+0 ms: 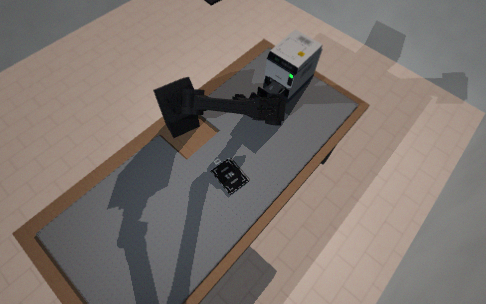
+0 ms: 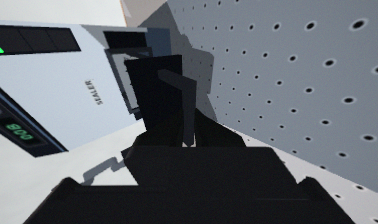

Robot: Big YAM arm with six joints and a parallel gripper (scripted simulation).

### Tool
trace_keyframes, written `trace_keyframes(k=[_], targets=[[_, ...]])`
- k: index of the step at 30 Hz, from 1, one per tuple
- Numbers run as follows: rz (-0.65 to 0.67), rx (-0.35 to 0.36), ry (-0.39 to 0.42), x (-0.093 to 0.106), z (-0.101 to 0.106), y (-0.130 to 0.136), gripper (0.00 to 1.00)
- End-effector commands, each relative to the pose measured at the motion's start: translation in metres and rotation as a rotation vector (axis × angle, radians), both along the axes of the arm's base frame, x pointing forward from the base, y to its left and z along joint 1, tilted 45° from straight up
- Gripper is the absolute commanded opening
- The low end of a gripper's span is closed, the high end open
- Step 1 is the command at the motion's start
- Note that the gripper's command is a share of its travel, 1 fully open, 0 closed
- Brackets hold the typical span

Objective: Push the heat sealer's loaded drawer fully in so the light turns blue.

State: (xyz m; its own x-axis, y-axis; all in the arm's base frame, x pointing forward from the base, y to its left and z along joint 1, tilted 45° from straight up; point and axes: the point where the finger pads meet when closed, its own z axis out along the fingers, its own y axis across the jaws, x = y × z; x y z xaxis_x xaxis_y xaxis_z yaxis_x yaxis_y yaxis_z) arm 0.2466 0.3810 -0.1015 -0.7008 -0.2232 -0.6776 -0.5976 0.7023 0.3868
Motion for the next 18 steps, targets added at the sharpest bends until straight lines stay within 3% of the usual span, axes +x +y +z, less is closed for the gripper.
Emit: trace_keyframes(k=[1, 18], targets=[[0.018, -0.009, 0.026, -0.012, -0.01, 0.011, 0.0], [0.019, -0.009, 0.025, -0.015, -0.016, 0.035, 0.0]])
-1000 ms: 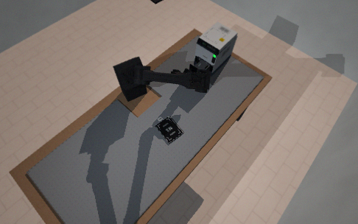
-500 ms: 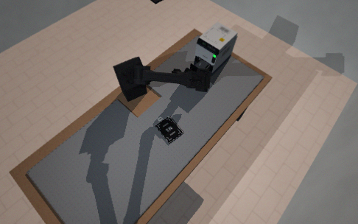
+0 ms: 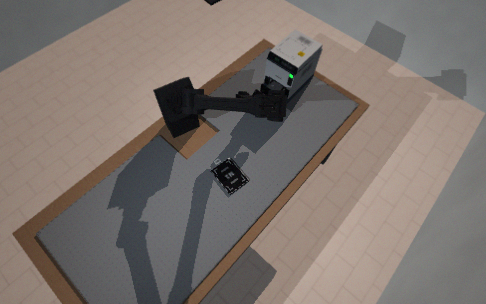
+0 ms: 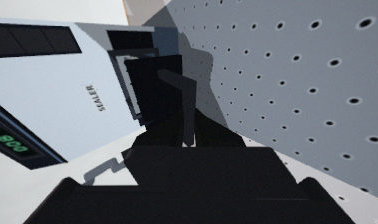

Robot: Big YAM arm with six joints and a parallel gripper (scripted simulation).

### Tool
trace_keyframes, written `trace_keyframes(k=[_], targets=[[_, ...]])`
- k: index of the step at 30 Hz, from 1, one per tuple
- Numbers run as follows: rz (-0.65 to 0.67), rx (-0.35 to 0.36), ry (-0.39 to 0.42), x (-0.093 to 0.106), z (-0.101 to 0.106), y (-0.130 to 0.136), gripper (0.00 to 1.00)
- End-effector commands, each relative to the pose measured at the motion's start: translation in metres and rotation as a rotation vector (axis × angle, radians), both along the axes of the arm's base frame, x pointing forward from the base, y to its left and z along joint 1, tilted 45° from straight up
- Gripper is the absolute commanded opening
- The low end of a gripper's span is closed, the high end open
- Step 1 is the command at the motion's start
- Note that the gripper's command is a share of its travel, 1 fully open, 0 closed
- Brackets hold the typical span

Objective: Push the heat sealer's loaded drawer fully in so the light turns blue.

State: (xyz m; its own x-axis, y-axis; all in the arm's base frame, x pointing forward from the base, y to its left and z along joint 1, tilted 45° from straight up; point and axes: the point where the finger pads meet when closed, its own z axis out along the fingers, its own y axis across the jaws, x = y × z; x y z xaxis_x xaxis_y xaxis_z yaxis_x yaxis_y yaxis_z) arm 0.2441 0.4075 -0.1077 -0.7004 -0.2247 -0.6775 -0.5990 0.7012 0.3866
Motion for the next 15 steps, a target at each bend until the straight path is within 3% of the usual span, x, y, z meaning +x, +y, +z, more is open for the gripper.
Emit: trace_keyframes(k=[1, 15], targets=[[0.017, -0.009, 0.025, -0.013, -0.01, 0.01, 0.0], [0.017, -0.009, 0.024, -0.015, -0.015, 0.03, 0.0]])
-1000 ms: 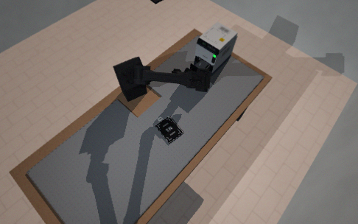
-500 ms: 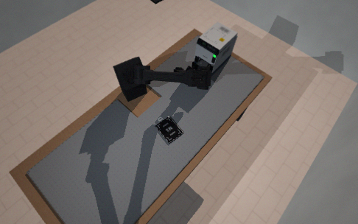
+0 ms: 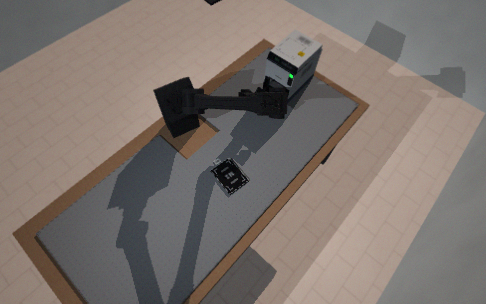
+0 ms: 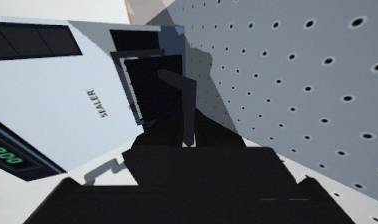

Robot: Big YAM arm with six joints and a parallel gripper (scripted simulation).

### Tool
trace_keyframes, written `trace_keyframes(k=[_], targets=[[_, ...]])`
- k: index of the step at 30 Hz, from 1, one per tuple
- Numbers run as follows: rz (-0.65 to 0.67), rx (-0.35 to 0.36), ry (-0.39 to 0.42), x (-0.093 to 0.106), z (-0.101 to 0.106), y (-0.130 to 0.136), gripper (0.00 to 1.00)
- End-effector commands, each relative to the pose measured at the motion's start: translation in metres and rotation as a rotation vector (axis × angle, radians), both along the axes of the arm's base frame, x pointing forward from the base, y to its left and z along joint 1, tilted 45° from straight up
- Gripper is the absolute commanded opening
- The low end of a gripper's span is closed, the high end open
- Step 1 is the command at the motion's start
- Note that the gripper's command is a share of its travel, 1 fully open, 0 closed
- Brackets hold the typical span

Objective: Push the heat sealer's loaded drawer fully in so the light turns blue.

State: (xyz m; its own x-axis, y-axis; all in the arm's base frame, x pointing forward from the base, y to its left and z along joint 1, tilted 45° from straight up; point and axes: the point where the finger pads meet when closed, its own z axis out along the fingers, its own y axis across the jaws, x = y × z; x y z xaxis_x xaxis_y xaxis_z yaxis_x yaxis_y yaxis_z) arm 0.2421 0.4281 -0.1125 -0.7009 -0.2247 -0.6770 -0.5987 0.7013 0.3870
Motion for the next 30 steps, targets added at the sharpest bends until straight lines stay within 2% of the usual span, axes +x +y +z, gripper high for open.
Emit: trace_keyframes(k=[1, 18, 30], targets=[[0.018, -0.009, 0.024, -0.013, -0.01, 0.011, 0.0], [0.021, 0.002, 0.02, -0.016, -0.013, 0.033, 0.0], [0.021, 0.0, 0.021, -0.016, -0.014, 0.032, 0.0]])
